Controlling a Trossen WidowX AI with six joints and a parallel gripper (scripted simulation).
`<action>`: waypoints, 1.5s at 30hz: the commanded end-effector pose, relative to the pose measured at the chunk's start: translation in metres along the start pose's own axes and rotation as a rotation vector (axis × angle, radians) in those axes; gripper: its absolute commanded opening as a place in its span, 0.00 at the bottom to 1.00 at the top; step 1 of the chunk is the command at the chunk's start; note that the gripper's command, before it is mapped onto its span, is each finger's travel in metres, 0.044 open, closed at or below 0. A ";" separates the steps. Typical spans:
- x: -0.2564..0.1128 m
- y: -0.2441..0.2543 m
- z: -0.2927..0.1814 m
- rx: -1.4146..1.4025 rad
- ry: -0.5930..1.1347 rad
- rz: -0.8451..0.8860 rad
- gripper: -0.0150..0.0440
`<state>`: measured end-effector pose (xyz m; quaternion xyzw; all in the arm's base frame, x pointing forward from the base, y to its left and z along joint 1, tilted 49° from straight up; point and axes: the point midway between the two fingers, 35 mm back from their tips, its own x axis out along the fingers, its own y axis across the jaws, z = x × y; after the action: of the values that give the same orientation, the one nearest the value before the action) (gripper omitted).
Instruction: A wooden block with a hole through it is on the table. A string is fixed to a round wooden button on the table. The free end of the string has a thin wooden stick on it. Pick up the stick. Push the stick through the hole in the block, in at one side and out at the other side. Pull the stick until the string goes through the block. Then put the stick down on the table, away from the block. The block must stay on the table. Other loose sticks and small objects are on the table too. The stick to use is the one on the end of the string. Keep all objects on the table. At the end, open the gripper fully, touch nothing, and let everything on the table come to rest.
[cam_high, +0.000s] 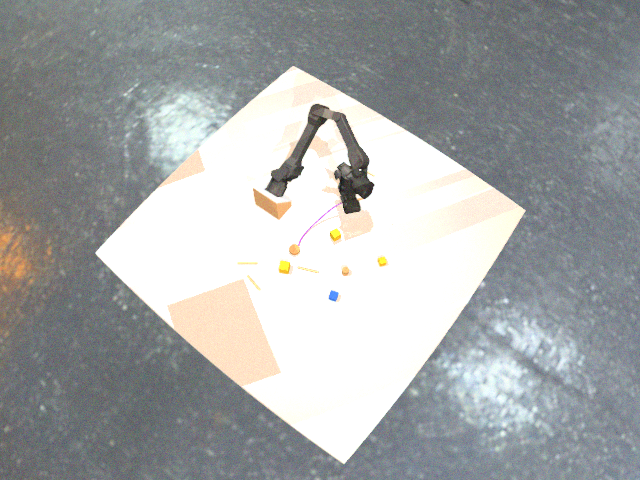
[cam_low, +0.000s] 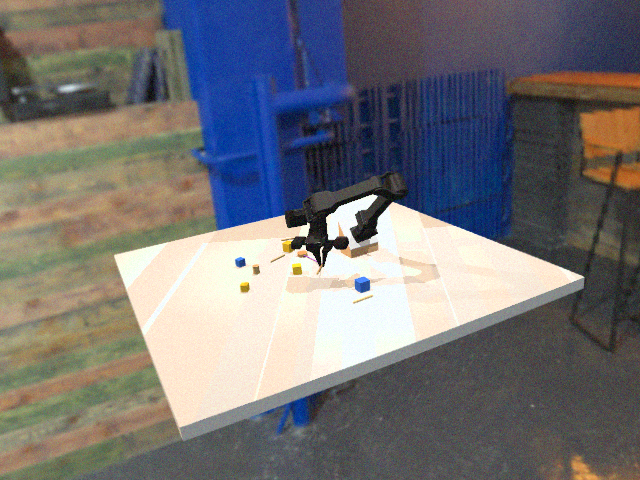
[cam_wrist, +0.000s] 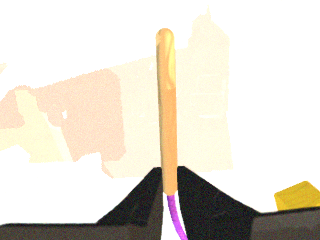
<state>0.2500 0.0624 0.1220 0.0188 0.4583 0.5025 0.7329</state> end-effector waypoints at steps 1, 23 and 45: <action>0.000 0.000 0.000 0.000 0.000 0.000 0.25; -0.002 -0.023 -0.012 0.590 0.039 0.002 0.25; -0.003 -0.047 -0.029 1.260 0.087 -0.011 0.25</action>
<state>0.2617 0.0279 0.0878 0.3975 0.6837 0.1700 0.5879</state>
